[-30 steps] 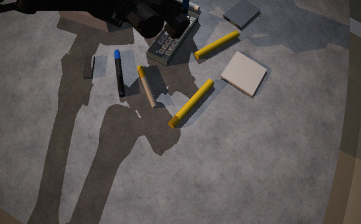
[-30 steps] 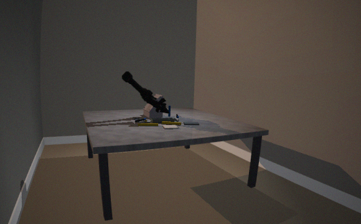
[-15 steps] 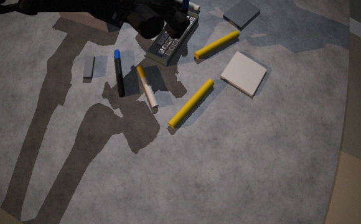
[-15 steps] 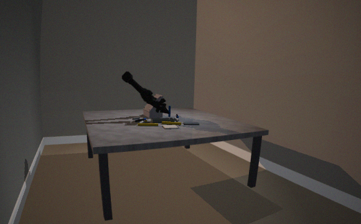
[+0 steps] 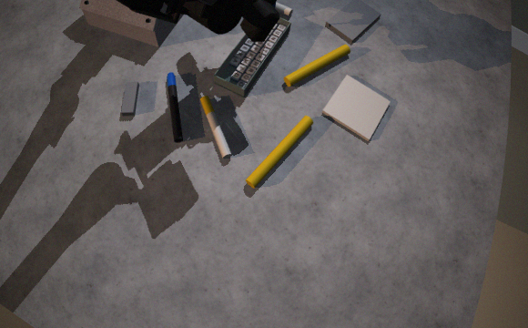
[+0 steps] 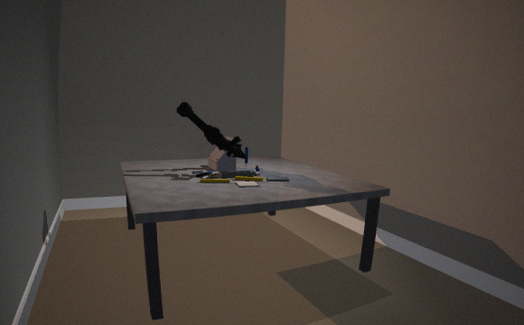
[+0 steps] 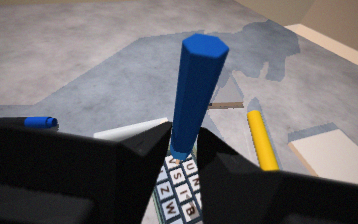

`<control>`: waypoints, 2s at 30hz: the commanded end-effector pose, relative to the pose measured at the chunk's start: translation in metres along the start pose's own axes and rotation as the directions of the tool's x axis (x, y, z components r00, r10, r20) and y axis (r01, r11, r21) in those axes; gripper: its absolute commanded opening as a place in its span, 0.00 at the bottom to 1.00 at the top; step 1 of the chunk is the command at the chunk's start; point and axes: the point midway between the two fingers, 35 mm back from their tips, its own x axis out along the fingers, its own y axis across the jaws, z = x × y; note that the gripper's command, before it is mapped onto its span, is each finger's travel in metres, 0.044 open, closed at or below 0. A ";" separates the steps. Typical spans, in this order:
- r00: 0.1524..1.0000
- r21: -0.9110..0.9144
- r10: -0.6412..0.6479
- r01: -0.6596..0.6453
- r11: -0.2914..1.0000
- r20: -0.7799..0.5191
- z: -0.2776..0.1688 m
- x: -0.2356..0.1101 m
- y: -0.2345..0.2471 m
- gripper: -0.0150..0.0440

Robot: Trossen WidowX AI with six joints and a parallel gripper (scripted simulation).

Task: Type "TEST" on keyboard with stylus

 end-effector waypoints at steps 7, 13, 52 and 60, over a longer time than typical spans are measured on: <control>0.978 0.104 -0.205 0.208 0.972 -0.038 -0.001 -0.011 -0.014 0.32; 0.919 0.222 -0.391 0.393 0.892 -0.057 0.000 -0.029 -0.025 0.25; 0.898 0.253 -0.436 0.437 0.863 -0.061 -0.031 -0.019 -0.026 0.25; 0.898 0.253 -0.436 0.437 0.863 -0.061 -0.031 -0.019 -0.026 0.25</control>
